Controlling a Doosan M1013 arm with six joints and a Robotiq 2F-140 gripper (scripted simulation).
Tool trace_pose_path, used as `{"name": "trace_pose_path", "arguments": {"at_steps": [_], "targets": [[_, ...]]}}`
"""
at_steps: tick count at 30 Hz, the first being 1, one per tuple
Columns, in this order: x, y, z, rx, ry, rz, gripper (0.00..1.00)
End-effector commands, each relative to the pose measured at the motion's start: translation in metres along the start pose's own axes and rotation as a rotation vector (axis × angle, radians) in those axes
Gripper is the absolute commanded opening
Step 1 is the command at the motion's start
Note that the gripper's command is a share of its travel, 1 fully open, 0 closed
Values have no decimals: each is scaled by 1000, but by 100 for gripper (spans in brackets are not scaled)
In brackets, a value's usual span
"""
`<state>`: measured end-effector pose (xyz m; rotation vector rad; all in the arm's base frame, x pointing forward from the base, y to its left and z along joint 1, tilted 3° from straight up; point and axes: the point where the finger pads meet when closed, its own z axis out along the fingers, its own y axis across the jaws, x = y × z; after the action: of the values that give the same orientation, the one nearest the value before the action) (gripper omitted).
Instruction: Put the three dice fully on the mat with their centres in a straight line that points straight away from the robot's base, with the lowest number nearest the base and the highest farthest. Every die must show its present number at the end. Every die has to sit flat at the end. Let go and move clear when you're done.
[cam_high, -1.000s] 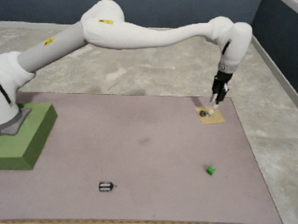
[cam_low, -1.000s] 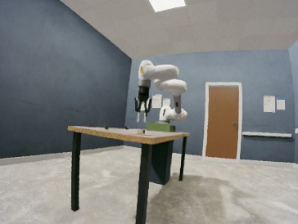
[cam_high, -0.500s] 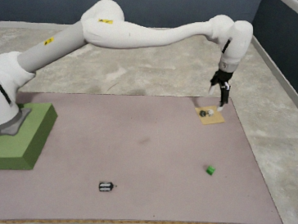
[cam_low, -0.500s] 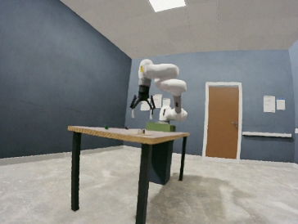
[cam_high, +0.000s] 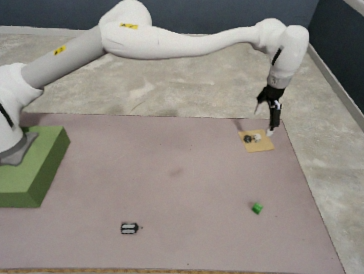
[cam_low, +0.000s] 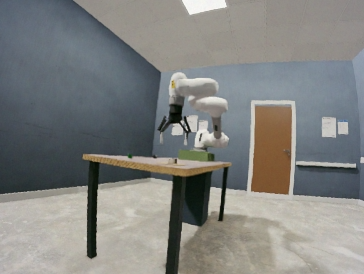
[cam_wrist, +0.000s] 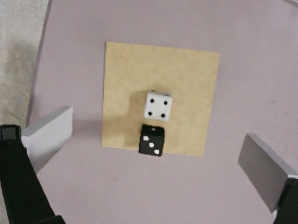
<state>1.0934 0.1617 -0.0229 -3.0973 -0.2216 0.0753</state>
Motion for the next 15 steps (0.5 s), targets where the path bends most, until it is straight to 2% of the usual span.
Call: {"name": "trace_pose_path", "arguments": {"at_steps": [1,12,15], "targets": [[-1,7,-2,0,2,44,100],[-13,74,-2,1,3,459,100],[-13,76,-1,1,3,470,100]]}}
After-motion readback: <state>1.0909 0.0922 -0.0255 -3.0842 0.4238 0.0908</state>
